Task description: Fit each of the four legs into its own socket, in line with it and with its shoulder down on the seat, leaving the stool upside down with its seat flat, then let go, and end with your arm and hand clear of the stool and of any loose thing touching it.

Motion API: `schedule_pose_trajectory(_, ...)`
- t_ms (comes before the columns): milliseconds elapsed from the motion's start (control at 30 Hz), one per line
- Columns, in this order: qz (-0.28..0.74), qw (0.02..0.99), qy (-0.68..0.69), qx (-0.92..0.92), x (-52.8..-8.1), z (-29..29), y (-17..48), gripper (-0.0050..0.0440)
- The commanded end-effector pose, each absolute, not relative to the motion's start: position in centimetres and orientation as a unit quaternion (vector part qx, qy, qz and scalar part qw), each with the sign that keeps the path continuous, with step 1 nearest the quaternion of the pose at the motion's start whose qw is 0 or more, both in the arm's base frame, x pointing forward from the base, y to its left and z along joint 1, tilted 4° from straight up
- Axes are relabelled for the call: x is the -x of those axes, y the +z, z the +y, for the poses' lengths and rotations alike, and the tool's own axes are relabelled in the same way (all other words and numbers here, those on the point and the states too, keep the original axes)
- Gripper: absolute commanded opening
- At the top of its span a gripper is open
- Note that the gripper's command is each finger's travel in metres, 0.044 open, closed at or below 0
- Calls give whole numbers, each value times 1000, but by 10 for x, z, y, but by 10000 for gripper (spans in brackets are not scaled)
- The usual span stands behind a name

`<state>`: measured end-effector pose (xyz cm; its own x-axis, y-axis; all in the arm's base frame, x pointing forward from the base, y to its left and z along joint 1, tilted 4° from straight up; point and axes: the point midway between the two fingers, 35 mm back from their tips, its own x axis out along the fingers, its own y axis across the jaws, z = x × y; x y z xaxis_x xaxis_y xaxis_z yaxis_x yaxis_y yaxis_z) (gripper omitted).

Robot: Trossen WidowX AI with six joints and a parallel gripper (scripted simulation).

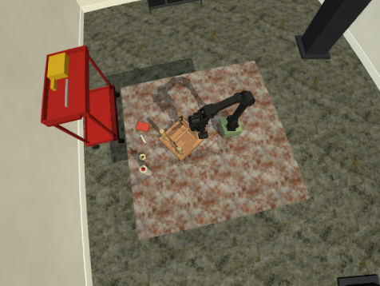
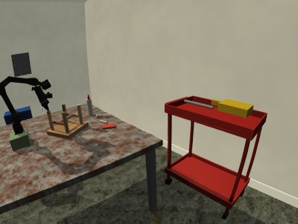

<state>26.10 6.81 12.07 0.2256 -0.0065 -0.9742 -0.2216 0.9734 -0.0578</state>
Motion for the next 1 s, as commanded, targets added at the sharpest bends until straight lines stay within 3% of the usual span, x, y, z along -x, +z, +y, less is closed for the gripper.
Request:
schedule_pose_trajectory(0, 622, 774, 70, 95, -259, 67, 115, 0)
schedule_pose_trajectory(967, 622, 774, 70, 95, -259, 66, 102, 0)
